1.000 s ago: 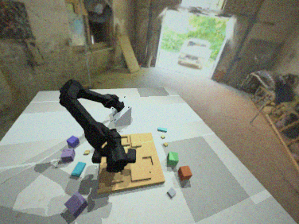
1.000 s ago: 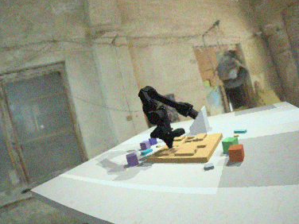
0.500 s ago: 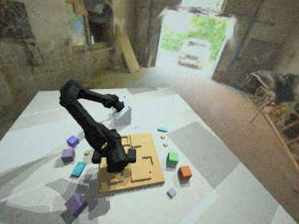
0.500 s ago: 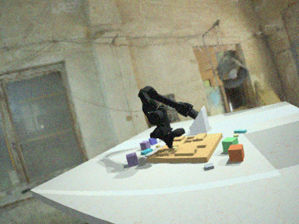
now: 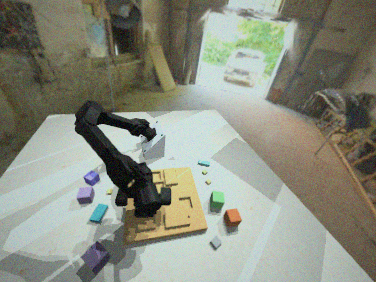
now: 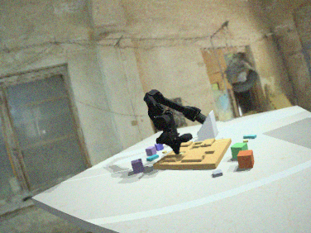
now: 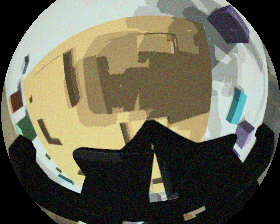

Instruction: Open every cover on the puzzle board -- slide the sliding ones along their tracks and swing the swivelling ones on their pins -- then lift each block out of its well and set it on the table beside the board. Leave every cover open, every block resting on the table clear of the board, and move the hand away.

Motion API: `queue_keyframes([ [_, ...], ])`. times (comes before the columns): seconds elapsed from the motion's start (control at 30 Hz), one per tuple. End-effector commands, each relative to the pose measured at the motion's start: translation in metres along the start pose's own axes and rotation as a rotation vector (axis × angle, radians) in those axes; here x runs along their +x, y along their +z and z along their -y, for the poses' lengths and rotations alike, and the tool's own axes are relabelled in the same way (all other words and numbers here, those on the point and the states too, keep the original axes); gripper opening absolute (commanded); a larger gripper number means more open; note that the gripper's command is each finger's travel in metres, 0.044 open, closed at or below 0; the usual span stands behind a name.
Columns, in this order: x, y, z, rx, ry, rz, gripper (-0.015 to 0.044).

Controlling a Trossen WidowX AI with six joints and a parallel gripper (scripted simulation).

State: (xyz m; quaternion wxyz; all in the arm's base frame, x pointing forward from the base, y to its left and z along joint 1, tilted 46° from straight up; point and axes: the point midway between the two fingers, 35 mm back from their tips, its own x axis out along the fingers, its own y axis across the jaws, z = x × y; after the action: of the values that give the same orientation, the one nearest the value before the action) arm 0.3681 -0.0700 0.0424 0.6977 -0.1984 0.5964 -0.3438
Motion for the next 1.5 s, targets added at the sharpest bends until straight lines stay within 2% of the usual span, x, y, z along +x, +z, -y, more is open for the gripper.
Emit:
queue_keyframes([
  [0.0,-0.002,-0.004,-0.001,0.006,0.001,0.004,0.0000],
  [0.7,-0.011,-0.030,-0.006,0.031,0.000,0.017,0.0000],
  [1.47,-0.011,-0.030,-0.006,0.031,0.000,0.017,0.0000],
])
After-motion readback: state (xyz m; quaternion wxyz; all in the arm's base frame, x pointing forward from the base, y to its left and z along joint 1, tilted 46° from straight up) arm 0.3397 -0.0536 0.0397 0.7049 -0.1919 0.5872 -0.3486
